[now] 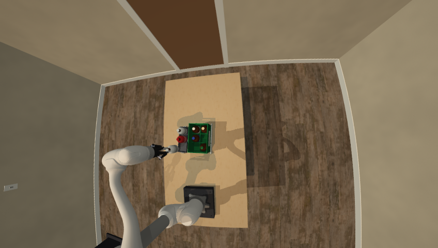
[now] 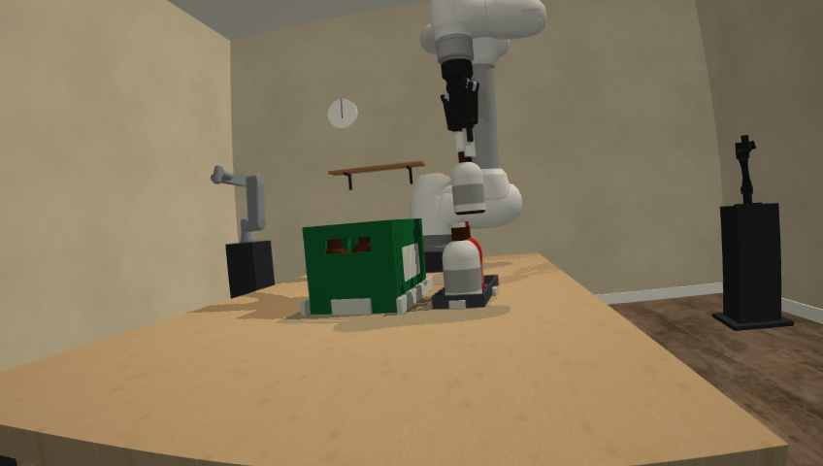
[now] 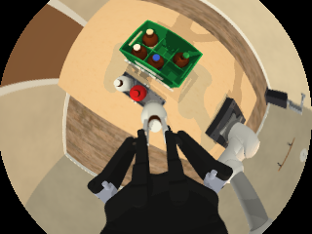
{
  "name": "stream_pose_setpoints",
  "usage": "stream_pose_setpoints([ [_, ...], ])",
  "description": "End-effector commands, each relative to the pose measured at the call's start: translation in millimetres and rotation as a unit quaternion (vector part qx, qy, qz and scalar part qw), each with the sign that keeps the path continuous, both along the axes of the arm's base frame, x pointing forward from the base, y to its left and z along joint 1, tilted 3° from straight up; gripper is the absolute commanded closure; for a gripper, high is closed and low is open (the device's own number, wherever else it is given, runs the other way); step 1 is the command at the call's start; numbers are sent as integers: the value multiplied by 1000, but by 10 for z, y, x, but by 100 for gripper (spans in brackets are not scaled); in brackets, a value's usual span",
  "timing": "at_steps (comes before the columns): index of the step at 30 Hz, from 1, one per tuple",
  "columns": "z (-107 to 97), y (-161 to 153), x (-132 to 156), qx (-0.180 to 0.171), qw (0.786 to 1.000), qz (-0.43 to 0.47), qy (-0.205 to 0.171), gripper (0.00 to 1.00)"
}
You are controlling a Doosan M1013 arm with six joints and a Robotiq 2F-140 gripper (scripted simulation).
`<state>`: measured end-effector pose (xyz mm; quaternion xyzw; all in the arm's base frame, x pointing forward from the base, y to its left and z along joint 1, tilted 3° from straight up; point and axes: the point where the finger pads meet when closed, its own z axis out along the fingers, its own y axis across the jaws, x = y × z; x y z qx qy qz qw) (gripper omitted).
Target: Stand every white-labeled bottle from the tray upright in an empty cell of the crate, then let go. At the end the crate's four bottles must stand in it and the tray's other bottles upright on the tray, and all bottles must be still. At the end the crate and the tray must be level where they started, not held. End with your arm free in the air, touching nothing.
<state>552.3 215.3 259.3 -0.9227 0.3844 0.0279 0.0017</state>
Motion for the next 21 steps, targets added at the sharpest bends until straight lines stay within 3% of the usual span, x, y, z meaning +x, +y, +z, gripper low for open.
stream_pose_setpoints([
  [1, 39, -1, 2, 0, 1000, 0, 0, 100],
  [21, 115, -3, 5, 0, 1000, 0, 0, 100],
])
